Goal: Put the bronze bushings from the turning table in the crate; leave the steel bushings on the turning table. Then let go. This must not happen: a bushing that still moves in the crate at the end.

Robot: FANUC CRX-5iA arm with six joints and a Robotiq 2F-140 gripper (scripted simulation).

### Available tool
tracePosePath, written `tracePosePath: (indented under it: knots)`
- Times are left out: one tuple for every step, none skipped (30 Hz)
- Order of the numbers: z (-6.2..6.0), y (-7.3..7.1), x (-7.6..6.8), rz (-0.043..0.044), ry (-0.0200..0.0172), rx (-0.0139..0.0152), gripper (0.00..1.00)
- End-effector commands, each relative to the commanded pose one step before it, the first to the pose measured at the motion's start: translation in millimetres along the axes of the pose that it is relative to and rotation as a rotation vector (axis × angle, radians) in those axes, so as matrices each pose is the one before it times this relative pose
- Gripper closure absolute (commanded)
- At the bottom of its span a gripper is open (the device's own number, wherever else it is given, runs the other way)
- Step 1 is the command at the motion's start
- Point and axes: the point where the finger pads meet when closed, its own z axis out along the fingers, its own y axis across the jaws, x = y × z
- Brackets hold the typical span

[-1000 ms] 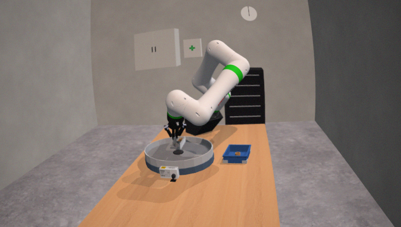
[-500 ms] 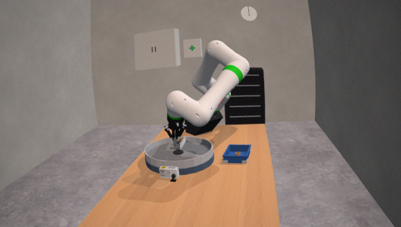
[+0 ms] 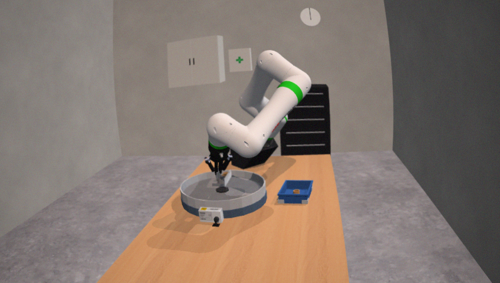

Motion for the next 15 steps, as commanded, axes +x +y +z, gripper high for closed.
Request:
tracePosePath:
  knots:
    - [-0.19, -0.15, 0.09, 0.00031, -0.00026, 0.00027, 1.0]
    - [0.0, 0.0, 0.0, 0.0, 0.0, 0.0, 1.0]
    - [0.0, 0.0, 0.0, 0.0, 0.0, 0.0, 1.0]
    - [0.01, 0.0, -0.01, 0.0, 0.0, 0.0, 1.0]
    - [0.06, 0.0, -0.05, 0.0, 0.0, 0.0, 1.0]
    - [0.16, 0.0, -0.13, 0.0, 0.0, 0.0, 1.0]
    - [0.28, 0.0, -0.24, 0.0, 0.0, 0.0, 1.0]
    - [0.43, 0.0, -0.36, 0.0, 0.0, 0.0, 1.0]
    - [0.58, 0.01, -0.48, 0.0, 0.0, 0.0, 1.0]
    - [0.0, 0.0, 0.0, 0.0, 0.0, 0.0, 1.0]
    - [0.0, 0.0, 0.0, 0.0, 0.0, 0.0, 1.0]
    - [0.74, 0.01, -0.61, 0.0, 0.0, 0.0, 1.0]
    - [0.89, 0.01, -0.74, 0.0, 0.0, 0.0, 1.0]
    - [1.03, 0.01, -0.86, 0.0, 0.0, 0.0, 1.0]
    - [1.15, 0.01, -0.96, 0.0, 0.0, 0.0, 1.0]
